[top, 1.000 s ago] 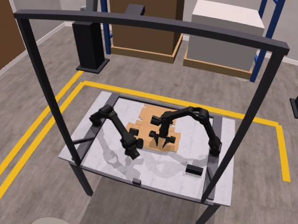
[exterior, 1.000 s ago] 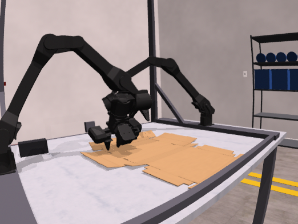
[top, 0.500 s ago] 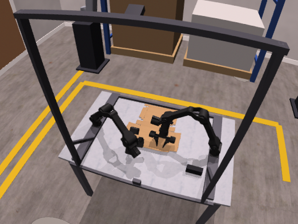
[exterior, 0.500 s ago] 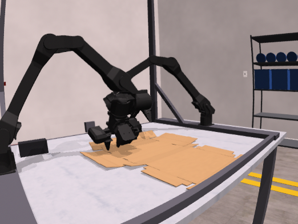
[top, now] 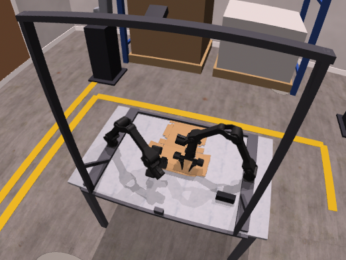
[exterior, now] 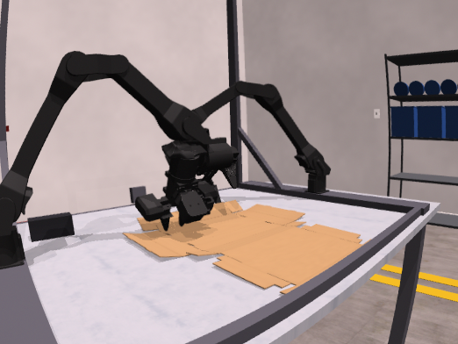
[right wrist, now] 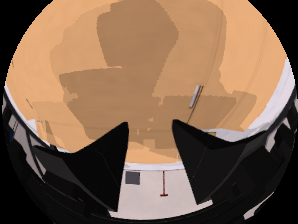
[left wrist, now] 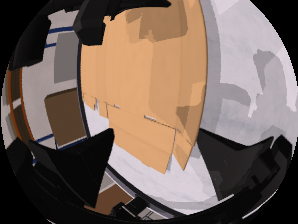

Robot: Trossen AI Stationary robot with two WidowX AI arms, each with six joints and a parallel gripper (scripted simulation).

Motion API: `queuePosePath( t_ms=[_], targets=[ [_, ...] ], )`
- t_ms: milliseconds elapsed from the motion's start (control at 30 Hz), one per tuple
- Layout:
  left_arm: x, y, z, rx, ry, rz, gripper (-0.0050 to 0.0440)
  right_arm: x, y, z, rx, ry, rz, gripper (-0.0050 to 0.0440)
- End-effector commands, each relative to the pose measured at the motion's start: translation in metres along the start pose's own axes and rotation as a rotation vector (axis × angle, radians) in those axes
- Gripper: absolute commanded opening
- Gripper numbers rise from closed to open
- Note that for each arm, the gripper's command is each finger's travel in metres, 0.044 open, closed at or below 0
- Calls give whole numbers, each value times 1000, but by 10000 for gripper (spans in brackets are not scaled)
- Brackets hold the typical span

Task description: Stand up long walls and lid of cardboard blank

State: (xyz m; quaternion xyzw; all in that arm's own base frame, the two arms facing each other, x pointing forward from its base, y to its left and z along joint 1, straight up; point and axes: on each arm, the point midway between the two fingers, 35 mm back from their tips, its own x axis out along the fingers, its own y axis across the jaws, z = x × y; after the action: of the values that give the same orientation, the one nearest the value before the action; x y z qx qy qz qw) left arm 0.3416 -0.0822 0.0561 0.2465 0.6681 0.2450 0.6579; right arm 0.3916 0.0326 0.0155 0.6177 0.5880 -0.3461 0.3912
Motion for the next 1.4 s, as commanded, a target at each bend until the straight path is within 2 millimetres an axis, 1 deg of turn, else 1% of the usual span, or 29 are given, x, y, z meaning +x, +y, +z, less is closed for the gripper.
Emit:
queuePosePath(
  t_ms=[0,100,167,567,1000,1367],
  targets=[
    [-10,12,1,-26,-15,-127,399,15,-14,16,20,-39,-51,195],
    [-15,12,1,-22,-25,-246,399,16,-15,19,22,-41,-51,195],
    [-17,12,2,-19,-33,-293,399,16,-18,22,23,-41,-53,195],
    [-6,1,3,-18,-35,-302,399,19,-20,25,16,-35,-51,195],
    [-5,1,3,-18,-35,-302,399,28,-28,25,11,-34,-50,195],
    [4,13,4,-18,-35,-301,399,30,-29,26,11,-34,-50,195]
  ],
)
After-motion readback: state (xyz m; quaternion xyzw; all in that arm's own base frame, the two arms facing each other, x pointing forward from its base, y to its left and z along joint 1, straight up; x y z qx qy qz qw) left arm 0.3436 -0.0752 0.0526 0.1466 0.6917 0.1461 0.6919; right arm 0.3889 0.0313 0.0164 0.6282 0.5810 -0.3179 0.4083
